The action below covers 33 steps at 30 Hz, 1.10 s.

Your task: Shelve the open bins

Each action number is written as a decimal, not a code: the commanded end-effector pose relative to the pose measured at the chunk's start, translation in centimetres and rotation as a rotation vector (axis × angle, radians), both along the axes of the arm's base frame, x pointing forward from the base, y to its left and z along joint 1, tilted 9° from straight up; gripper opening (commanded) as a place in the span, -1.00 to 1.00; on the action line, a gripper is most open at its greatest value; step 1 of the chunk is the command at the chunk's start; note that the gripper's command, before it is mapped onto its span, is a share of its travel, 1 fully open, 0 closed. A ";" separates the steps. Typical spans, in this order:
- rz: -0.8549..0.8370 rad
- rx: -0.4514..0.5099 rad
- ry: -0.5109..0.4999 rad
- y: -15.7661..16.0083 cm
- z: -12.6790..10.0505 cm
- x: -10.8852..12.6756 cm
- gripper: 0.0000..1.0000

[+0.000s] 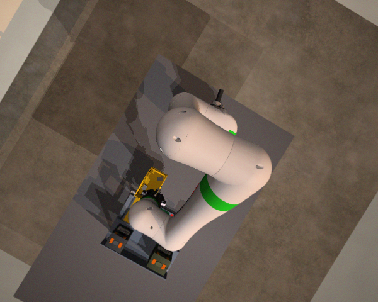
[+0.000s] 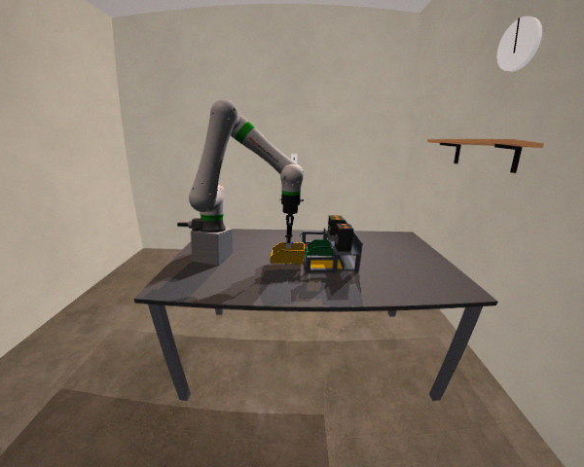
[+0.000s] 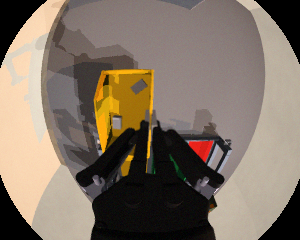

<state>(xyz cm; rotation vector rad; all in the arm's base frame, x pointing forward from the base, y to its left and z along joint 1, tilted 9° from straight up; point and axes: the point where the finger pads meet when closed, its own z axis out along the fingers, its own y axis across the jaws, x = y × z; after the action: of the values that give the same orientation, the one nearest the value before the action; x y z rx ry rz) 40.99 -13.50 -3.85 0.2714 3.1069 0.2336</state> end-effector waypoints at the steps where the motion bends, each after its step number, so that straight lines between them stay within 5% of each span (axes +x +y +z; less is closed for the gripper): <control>1: 0.004 0.004 0.024 -0.1 0.1 0.1 -1.00; 33: 0.034 0.037 0.218 -0.3 1.1 1.0 -1.00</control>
<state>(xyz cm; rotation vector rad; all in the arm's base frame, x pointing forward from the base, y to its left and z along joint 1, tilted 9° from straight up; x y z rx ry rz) 41.94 -13.82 -2.84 0.2626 3.3149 0.2769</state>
